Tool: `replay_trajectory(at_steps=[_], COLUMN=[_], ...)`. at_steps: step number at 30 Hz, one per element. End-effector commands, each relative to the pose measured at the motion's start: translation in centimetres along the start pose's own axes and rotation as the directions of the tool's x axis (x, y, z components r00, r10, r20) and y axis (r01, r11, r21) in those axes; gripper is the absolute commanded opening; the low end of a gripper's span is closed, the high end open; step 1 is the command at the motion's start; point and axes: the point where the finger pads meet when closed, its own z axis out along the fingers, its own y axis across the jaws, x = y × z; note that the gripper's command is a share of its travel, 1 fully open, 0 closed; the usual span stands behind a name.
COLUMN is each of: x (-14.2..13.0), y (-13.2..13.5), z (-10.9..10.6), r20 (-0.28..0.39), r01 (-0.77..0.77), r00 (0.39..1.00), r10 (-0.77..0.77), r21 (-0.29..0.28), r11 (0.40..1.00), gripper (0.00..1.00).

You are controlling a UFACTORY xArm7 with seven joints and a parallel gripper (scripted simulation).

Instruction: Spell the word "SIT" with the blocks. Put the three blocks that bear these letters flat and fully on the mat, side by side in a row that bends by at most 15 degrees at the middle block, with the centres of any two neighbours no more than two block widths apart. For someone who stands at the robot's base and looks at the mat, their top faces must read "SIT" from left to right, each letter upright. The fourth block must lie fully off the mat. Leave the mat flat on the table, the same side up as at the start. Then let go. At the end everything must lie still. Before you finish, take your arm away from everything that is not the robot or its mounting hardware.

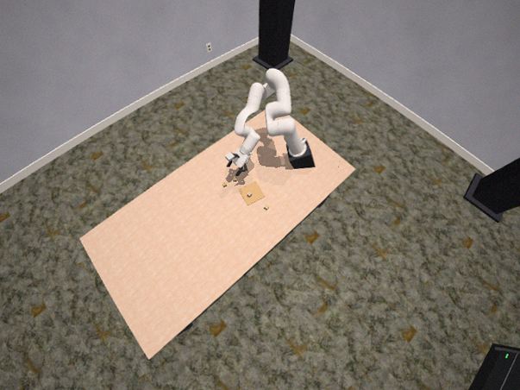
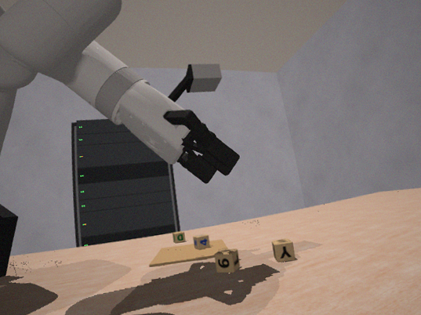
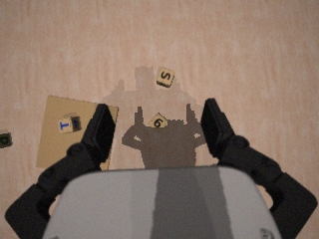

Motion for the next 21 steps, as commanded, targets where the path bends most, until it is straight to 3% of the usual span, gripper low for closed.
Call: replay_trajectory(at_steps=[1, 21], x=[0.8, 1.7], y=[0.4, 0.8], z=[0.9, 2.0], r20=[0.000, 0.000], r01=[0.005, 0.006], r00=[1.000, 1.000], r10=[-0.005, -0.006], r21=[-0.001, -0.002], r11=[1.000, 1.000], gripper=[1.00, 1.00])
